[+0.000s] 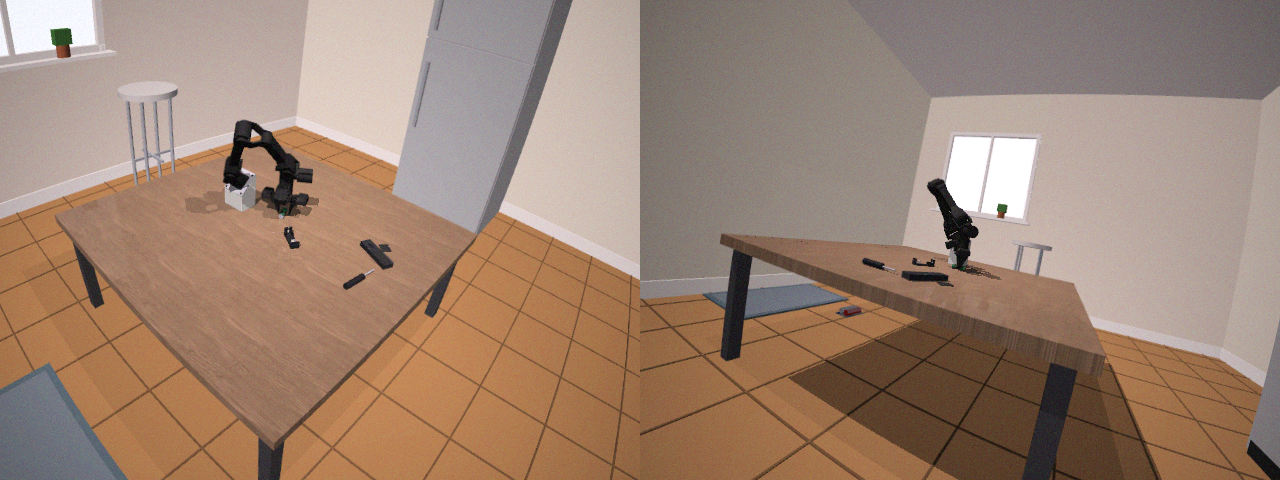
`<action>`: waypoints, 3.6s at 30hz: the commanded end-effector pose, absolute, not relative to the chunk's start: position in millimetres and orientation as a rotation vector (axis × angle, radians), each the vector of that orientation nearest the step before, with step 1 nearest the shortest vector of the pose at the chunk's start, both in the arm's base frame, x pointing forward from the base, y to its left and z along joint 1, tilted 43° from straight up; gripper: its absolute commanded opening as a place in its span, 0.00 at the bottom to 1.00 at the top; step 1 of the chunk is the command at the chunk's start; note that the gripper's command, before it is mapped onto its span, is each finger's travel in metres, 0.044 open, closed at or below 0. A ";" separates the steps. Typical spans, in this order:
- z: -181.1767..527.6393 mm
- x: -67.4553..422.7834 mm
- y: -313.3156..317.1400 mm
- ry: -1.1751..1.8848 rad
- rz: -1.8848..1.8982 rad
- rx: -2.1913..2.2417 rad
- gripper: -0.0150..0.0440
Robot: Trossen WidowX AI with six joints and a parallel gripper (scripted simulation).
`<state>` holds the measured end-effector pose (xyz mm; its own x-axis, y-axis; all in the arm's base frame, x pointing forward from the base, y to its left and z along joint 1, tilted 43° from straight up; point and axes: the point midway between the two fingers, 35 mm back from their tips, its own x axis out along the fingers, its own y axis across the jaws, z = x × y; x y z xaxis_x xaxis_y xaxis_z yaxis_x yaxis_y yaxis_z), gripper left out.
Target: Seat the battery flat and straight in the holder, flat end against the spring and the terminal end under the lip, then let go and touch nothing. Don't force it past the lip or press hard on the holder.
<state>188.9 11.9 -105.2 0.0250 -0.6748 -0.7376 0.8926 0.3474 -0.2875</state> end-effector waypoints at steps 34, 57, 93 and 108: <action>-42.8 244.6 37.4 1.058 -1.128 0.145 0.37; 32.6 332.1 -25.8 1.235 -0.926 -0.117 0.37; -1.7 333.0 -56.6 1.574 -0.995 0.069 0.37; -4.9 336.0 -63.4 1.670 -1.009 0.128 0.37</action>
